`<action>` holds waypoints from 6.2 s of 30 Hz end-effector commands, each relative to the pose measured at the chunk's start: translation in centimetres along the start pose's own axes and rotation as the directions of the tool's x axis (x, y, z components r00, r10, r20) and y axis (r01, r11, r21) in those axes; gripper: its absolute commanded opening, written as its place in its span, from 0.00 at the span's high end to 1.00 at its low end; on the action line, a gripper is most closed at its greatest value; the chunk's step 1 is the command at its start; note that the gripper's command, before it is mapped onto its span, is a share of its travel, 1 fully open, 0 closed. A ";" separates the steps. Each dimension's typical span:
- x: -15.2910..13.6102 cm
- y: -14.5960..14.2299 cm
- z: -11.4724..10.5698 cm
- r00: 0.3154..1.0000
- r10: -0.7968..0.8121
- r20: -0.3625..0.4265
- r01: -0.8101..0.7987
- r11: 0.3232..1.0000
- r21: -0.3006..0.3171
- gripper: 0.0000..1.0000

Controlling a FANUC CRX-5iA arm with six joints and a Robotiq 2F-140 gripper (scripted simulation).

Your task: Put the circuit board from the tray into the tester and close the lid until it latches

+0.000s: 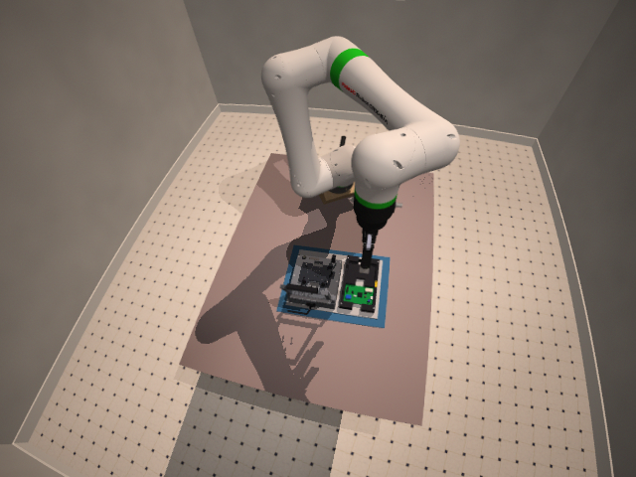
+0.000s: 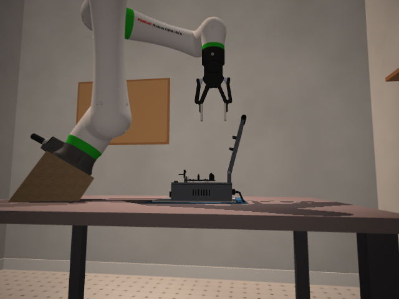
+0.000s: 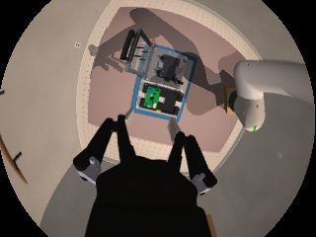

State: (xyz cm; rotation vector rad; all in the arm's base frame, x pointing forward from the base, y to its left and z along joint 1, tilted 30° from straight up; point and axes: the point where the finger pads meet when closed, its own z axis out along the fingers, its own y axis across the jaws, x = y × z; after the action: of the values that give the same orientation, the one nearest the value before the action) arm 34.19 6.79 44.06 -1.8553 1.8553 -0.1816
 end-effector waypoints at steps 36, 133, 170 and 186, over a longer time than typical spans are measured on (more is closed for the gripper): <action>0.0 0.0 0.0 0.911 0.413 -0.002 -0.413 0.911 -0.001 0.42; 1.3 2.0 23.9 -0.314 0.950 -0.002 -0.950 -0.314 0.002 0.42; 1.4 2.1 24.9 -0.314 0.950 -0.002 -0.950 -0.314 0.002 0.42; 1.4 2.1 24.9 -0.314 0.950 -0.002 -0.950 -0.314 0.002 0.42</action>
State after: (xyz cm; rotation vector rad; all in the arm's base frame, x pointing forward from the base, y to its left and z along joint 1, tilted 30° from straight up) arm 43.25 11.92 21.28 0.4282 2.6629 0.4613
